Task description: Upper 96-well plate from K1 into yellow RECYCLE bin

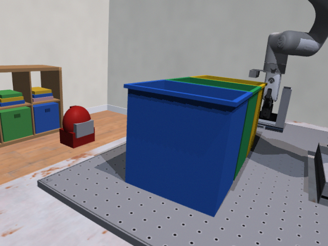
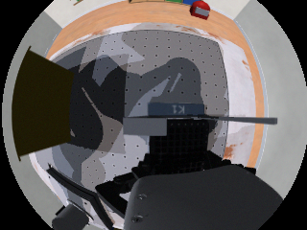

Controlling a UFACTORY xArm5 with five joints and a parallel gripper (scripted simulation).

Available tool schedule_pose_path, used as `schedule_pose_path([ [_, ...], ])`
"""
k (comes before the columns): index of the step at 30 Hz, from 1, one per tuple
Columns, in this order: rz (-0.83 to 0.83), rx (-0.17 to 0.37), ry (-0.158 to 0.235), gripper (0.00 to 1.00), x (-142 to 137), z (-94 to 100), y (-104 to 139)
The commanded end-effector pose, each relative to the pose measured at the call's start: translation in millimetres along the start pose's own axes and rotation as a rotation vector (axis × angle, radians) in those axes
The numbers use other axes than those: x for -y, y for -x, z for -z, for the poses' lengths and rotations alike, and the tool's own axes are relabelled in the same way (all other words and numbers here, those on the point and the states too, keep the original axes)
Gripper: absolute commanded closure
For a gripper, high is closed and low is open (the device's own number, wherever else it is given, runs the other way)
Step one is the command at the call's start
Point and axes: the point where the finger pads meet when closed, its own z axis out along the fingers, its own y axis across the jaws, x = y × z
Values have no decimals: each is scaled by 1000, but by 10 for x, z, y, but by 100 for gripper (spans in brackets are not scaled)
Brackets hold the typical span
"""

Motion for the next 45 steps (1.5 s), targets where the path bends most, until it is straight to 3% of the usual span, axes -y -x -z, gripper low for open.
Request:
schedule_pose_path([
  [1, 0, -2, 3, 100, -10, 11, -9],
  [23, 0, -2, 3, 100, -10, 11, -9],
  [45, 0, -2, 3, 100, -11, 145, -8],
])
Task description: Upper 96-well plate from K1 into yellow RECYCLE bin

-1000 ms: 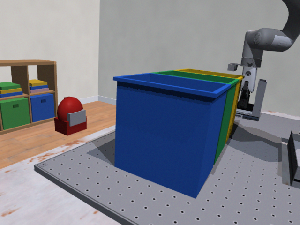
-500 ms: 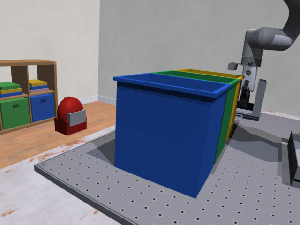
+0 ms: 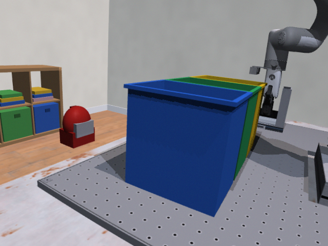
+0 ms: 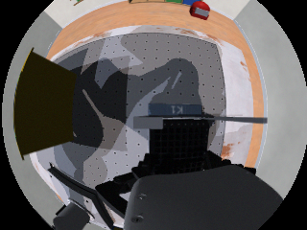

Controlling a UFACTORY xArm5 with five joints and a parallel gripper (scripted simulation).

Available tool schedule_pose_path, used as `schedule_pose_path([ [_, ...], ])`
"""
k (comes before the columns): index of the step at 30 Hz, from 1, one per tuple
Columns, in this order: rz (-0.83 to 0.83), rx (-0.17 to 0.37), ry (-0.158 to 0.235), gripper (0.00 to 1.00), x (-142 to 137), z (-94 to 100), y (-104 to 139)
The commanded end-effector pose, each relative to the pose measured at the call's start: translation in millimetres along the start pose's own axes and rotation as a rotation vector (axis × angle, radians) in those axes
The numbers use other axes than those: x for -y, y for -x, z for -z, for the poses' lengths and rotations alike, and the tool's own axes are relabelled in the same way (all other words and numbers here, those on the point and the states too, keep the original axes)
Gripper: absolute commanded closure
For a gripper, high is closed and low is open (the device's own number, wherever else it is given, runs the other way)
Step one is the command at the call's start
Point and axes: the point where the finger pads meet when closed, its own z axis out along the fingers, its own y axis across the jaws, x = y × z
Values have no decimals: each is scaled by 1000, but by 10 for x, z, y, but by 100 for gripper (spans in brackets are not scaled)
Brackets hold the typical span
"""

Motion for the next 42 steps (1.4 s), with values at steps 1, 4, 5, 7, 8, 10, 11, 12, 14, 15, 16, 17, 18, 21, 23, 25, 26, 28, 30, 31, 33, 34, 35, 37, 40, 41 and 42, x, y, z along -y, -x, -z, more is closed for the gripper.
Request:
schedule_pose_path([
  [1, 0, -2, 3, 100, -10, 38, -9],
  [4, 0, -2, 3, 100, -10, 58, -9],
  [5, 0, -2, 3, 100, -10, 64, -8],
  [7, 0, -2, 3, 100, -10, 71, -8],
  [8, 0, -2, 3, 100, -10, 71, -8],
  [10, 0, -2, 3, 100, -10, 84, -8],
  [11, 0, -2, 3, 100, -11, 91, -8],
  [12, 0, -2, 3, 100, -11, 98, -8],
  [14, 0, -2, 3, 100, -11, 98, -8],
  [15, 0, -2, 3, 100, -11, 98, -8],
  [16, 0, -2, 3, 100, -11, 98, -8],
  [17, 0, -2, 3, 100, -11, 98, -8],
  [18, 0, -2, 3, 100, -11, 98, -8],
  [21, 0, -2, 3, 100, -11, 131, -8],
  [23, 0, -2, 3, 100, -11, 164, -7],
  [25, 0, -2, 3, 100, -11, 164, -7],
  [26, 0, -2, 3, 100, -12, 181, -7],
  [28, 0, -2, 3, 100, -12, 215, -7],
  [30, 0, -2, 3, 100, -12, 248, -6],
  [31, 0, -2, 3, 100, -13, 265, -6],
  [33, 0, -2, 3, 100, -13, 298, -5],
  [34, 0, -2, 3, 100, -13, 315, -5],
  [35, 0, -2, 3, 100, -13, 331, -5],
  [37, 0, -2, 3, 100, -14, 365, -5],
  [40, 0, -2, 3, 100, -14, 415, -4],
  [41, 0, -2, 3, 100, -14, 415, -4],
  [42, 0, -2, 3, 100, -14, 415, -4],
])
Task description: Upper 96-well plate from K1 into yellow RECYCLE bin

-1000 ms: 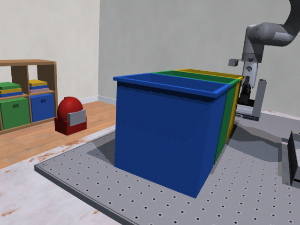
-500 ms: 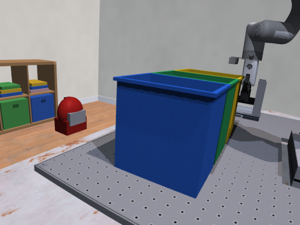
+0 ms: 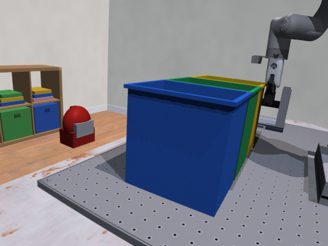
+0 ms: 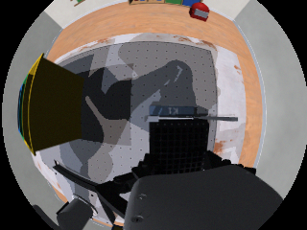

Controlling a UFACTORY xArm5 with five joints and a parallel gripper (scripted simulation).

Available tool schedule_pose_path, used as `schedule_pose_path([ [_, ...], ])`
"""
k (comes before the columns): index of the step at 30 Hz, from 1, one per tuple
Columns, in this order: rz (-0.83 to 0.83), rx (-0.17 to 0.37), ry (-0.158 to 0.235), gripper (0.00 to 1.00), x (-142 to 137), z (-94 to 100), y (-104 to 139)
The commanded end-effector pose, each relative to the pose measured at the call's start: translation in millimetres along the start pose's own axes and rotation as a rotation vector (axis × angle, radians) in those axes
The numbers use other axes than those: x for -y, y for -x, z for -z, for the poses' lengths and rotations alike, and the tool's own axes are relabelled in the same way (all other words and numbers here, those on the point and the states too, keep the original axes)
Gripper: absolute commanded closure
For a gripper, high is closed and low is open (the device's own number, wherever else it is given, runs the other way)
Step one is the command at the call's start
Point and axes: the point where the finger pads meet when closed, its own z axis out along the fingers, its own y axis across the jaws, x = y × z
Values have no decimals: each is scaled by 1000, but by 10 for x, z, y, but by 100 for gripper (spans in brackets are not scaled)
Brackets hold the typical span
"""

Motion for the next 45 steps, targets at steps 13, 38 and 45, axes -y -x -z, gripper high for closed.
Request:
schedule_pose_path([
  [13, 0, -2, 2, 100, -11, 249, -4],
  [38, 0, -2, 2, 100, -15, 600, 0],
  [45, 0, -2, 2, 100, -17, 717, 2],
])
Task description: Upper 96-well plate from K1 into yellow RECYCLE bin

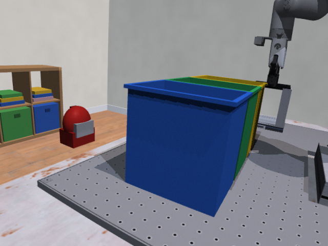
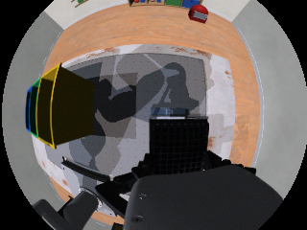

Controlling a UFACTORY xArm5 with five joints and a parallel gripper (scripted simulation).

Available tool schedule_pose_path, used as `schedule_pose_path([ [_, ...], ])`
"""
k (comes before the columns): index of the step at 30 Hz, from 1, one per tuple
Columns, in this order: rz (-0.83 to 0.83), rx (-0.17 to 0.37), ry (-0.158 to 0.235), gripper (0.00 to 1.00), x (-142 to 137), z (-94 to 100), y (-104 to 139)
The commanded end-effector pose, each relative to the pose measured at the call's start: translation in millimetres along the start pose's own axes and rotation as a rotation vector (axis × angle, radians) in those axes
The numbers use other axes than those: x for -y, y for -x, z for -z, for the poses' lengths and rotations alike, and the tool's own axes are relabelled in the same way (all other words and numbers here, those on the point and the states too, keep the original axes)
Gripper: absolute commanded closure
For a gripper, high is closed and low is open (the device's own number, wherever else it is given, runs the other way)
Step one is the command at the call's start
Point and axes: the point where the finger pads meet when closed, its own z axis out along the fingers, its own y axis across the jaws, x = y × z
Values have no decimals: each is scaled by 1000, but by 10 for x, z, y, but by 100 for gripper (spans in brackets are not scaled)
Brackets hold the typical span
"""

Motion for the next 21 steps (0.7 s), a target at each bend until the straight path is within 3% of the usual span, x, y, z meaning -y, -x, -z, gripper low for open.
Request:
schedule_pose_path([
  [1, 0, -3, 3, 100, -9, 80, -7],
  [21, 0, -3, 3, 100, -13, 380, -3],
])
